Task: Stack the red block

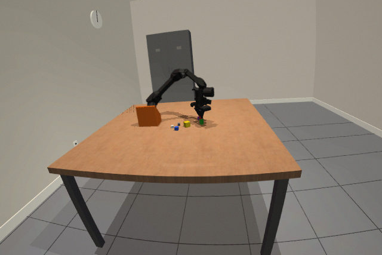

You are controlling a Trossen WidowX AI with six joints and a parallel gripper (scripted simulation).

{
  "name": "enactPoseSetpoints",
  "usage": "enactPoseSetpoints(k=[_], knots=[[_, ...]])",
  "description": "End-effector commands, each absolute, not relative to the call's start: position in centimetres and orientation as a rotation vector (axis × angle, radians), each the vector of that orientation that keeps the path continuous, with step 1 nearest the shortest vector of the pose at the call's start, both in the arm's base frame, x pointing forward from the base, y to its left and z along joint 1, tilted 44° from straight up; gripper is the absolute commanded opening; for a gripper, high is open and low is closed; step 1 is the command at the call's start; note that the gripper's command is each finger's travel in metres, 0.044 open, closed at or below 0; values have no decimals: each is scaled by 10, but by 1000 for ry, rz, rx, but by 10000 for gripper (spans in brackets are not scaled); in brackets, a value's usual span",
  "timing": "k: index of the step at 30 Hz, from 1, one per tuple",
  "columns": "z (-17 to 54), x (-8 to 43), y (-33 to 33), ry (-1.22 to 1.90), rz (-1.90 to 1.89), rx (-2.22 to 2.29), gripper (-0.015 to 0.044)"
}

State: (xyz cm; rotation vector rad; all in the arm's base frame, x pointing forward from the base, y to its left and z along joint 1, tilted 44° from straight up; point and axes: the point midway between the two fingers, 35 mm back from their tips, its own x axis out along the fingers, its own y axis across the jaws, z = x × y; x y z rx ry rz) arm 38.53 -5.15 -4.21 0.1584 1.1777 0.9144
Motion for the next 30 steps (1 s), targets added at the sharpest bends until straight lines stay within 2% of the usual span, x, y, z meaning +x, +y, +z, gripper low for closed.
enactPoseSetpoints(k=[1, 18, 30], knots=[[-39, 385, -54, 1179, 912, 166, 0], [-42, 385, -52, 1179, 914, 161, 440], [-42, 385, -52, 1179, 914, 161, 440]])
